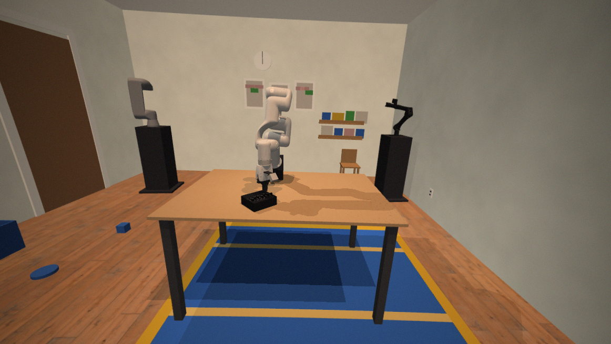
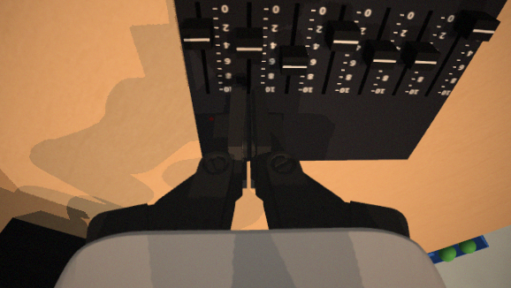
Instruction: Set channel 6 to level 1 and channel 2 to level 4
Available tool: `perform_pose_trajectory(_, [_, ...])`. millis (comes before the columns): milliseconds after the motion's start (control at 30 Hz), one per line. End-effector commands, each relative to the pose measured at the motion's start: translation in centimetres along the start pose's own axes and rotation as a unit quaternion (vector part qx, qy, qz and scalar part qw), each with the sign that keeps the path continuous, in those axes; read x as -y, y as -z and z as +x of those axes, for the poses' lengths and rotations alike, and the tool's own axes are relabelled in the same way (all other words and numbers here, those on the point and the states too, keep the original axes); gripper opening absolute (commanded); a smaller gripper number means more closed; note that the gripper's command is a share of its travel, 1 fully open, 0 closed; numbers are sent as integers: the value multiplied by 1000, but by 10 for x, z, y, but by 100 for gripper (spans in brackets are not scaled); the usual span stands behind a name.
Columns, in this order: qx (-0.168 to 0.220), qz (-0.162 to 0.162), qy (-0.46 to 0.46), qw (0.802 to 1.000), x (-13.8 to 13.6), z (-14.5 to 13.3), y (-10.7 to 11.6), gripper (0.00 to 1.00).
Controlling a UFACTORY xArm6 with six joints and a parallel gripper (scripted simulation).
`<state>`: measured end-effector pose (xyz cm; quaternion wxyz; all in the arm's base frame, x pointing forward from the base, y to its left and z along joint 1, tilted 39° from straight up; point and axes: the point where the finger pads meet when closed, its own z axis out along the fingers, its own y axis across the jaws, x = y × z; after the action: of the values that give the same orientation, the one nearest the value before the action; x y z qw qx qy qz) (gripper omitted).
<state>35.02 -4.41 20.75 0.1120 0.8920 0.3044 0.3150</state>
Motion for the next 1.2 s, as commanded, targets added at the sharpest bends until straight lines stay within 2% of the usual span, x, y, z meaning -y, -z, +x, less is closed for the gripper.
perform_pose_trajectory(0, [-1,-1,0,1000,-1,1,-2,0])
perform_pose_trajectory(1167, [-1,-1,0,1000,-1,1,-5,0])
